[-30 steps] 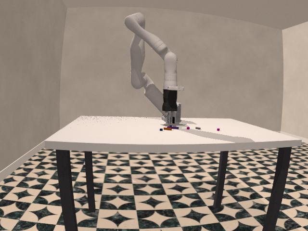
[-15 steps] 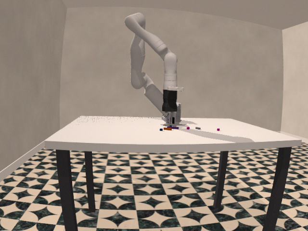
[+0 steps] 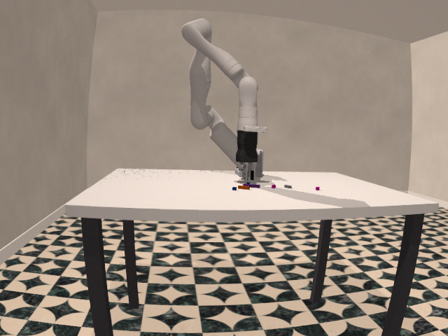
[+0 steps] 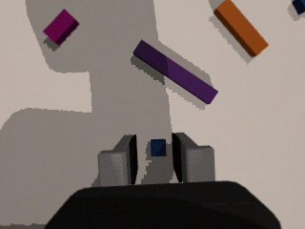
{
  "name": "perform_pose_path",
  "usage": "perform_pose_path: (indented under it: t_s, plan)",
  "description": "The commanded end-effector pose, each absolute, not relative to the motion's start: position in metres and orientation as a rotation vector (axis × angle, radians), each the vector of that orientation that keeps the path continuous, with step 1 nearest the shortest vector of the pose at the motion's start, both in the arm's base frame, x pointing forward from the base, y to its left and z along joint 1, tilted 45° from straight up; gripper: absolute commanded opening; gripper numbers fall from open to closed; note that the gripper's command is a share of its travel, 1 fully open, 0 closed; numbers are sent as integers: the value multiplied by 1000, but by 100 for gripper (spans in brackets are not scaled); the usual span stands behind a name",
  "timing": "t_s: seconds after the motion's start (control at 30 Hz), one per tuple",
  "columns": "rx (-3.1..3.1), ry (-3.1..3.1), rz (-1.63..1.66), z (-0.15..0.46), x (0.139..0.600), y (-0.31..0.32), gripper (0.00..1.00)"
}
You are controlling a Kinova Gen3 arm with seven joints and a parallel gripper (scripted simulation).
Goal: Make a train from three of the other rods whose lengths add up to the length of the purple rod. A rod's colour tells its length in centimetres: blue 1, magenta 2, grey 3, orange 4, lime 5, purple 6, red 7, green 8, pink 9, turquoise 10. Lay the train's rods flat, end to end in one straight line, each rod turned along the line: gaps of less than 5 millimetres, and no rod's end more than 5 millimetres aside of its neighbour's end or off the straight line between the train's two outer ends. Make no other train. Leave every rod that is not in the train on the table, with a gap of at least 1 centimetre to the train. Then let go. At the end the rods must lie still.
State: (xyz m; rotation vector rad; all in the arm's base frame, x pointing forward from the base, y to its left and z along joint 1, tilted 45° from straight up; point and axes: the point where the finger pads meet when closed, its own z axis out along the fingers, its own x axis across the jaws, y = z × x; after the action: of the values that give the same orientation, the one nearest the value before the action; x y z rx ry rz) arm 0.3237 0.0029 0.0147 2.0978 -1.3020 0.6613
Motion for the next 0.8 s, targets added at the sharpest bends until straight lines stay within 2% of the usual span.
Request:
perform_pose_path:
  t_s: [0.0,0.77]
  plan:
    - [2093,-1308,666,15,323,1,54]
    - [2093,-1308,666,16,324,0,54]
